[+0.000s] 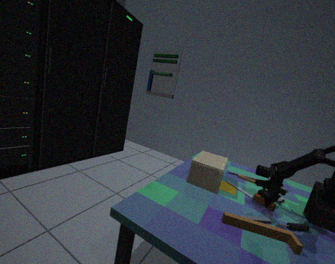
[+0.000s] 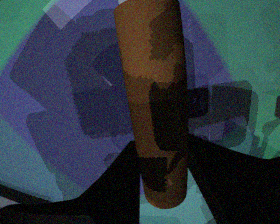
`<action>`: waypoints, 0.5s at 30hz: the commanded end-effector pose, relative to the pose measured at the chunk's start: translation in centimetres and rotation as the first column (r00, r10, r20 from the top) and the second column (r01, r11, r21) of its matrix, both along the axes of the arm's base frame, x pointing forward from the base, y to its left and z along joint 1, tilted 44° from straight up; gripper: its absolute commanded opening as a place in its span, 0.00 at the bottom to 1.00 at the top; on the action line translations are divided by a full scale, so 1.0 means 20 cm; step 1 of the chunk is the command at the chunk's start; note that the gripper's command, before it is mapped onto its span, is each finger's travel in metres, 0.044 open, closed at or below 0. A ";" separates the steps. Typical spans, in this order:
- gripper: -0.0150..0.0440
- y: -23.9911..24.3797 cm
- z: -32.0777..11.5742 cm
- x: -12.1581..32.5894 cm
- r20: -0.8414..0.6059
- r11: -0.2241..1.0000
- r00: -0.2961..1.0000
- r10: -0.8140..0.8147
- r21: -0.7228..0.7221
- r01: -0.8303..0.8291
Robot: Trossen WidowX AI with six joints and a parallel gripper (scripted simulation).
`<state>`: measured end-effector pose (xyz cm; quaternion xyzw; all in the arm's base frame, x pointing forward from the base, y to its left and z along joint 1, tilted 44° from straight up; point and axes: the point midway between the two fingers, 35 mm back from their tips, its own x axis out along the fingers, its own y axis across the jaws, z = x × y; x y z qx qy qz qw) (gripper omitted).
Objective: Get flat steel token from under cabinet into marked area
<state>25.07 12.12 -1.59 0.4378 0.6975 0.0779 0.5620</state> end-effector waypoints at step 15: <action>0.25 0.08 0.09 0.00 0.007 1.000 1.000 -0.003 0.005 0.003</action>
